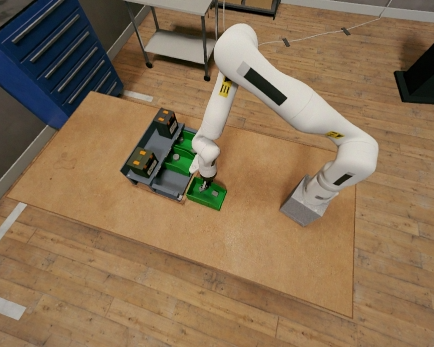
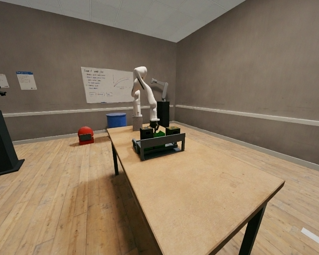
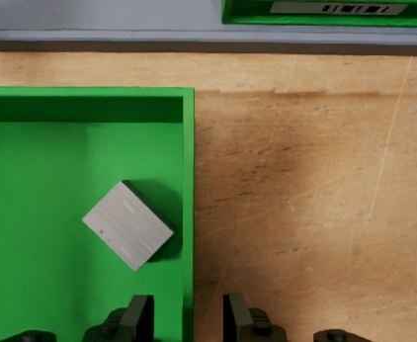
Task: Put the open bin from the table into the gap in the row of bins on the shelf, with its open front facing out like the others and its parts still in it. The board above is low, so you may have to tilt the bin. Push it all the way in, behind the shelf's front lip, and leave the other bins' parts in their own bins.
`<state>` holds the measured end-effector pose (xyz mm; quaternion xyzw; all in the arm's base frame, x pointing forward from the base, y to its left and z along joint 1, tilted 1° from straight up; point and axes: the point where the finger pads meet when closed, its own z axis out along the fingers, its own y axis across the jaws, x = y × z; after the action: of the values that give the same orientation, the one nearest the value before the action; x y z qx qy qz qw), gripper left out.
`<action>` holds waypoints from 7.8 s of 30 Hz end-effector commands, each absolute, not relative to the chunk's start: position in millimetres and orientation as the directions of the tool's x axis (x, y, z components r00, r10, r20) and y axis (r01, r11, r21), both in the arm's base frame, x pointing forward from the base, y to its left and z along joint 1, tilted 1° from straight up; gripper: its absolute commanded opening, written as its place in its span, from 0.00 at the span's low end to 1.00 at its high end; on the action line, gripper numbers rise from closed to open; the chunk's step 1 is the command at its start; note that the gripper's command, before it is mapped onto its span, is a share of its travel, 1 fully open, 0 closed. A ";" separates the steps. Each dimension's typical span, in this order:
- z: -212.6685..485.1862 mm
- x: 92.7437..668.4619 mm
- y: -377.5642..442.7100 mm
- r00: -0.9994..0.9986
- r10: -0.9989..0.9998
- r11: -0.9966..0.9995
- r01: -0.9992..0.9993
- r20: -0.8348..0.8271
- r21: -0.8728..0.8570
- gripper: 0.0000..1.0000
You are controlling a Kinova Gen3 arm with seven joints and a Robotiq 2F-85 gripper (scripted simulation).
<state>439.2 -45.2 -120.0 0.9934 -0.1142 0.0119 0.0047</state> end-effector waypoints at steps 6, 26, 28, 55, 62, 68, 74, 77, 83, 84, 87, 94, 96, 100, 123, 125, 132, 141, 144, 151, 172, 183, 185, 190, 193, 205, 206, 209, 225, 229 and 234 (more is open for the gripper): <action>-119.3 440.0 -45.3 0.974 -0.227 -0.974 -0.227 0.027 0.006 0.35; -119.3 440.0 -45.3 0.974 -0.227 -0.974 -0.227 0.027 0.006 0.35; -119.3 440.0 -45.3 0.974 -0.227 -0.974 -0.227 0.027 0.006 0.35; -24.5 437.9 -44.2 0.974 -0.227 -0.974 -0.227 0.024 0.006 0.35; -24.5 437.9 -44.2 0.974 -0.227 -0.974 -0.227 0.024 0.006 0.35; -14.2 437.8 -44.2 0.974 -0.227 -0.974 -0.227 0.024 0.006 0.35; -11.6 437.8 -44.3 0.974 -0.227 -0.974 -0.227 0.024 0.006 0.35; -11.6 437.8 -44.3 0.974 -0.227 -0.974 -0.227 0.024 0.006 0.35; -15.2 437.9 -44.2 0.974 -0.227 -0.974 -0.227 0.024 0.006 0.35; -16.9 437.9 -44.3 0.974 -0.227 -0.974 -0.227 0.024 0.006 0.35; -20.4 438.0 -44.3 0.974 -0.227 -0.974 -0.227 0.024 0.006 0.35; -20.4 438.0 -44.3 0.974 -0.227 -0.974 -0.227 0.024 0.006 0.35; -20.4 438.0 -44.3 0.974 -0.227 -0.974 -0.227 0.024 0.006 0.35; -22.2 438.0 -44.3 0.974 -0.227 -0.974 -0.227 0.024 0.006 0.35; -27.1 438.0 -44.2 0.974 -0.227 -0.974 -0.227 0.024 0.006 0.35; -27.1 438.0 -44.2 0.974 -0.227 -0.974 -0.227 0.024 0.006 0.35; -27.1 438.0 -44.2 0.974 -0.227 -0.974 -0.227 0.024 0.006 0.35; -27.1 438.0 -44.2 0.974 -0.227 -0.974 -0.227 0.024 0.006 0.39; -27.1 438.0 -44.2 0.974 -0.227 -0.974 -0.227 0.024 0.006 0.39; -30.0 453.0 -39.3 0.945 -0.327 -0.945 -0.327 0.024 0.004 0.39; -44.2 526.7 -15.0 0.732 -0.681 -0.732 -0.681 0.024 -0.006 0.39; -44.2 526.7 -15.0 0.732 -0.681 -0.732 -0.681 0.024 -0.006 0.39; -45.3 533.9 -12.8 0.656 -0.754 -0.657 -0.754 0.024 -0.009 0.39; -47.9 544.4 -8.6 0.531 -0.847 -0.531 -0.847 0.022 -0.013 0.39; -47.9 544.4 -8.6 0.531 -0.847 -0.531 -0.847 0.022 -0.013 0.39; -45.9 535.3 -11.7 0.295 -0.955 -0.295 -0.955 0.018 -0.018 0.39; -45.9 535.3 -11.7 0.295 -0.955 -0.295 -0.955 0.018 -0.018 0.39; -45.9 535.3 -11.7 0.295 -0.955 -0.295 -0.955 0.018 -0.018 0.39; -44.9 530.8 -13.4 0.039 -0.999 -0.039 -0.999 0.013 -0.022 0.39; -44.9 530.8 -13.4 0.039 -0.999 -0.039 -0.999 0.013 -0.022 0.39; -44.9 530.8 -13.4 0.039 -0.999 -0.039 -0.999 0.013 -0.022 0.39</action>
<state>529.9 -13.5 -46.0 0.7207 -0.6932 0.0112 -0.0027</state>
